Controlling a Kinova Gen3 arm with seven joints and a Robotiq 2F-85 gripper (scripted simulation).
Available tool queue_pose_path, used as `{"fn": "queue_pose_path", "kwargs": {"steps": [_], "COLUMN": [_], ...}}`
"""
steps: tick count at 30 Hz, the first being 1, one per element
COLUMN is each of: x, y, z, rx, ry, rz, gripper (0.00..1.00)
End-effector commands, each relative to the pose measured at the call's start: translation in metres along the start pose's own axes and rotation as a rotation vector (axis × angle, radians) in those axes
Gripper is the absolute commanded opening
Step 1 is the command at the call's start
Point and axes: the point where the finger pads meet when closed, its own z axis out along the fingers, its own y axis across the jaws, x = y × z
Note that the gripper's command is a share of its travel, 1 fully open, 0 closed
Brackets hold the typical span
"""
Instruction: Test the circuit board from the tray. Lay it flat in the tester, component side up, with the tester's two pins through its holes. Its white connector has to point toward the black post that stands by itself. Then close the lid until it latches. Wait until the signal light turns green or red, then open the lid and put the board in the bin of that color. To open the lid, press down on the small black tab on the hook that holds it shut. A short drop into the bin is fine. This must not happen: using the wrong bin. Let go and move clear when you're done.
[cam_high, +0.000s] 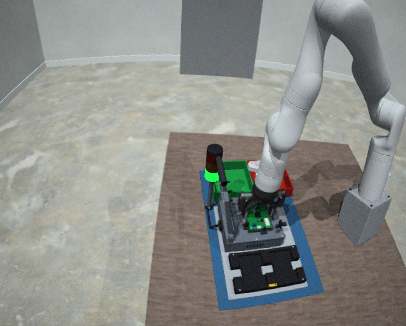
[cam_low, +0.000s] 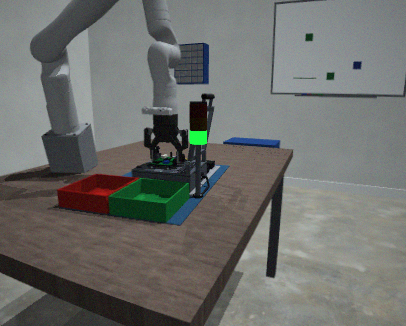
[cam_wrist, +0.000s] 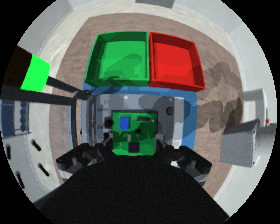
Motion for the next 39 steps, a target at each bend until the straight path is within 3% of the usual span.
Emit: {"fn": "queue_pose_path", "kwargs": {"steps": [1, 39], "x": [-0.0007, -0.0007], "y": [-0.0012, -0.0012], "z": [-0.0024, -0.0039], "rx": [0.003, 0.003], "ry": [-0.001, -0.001], "rz": [-0.001, -0.001], "gripper": [0.87, 0.83]}}
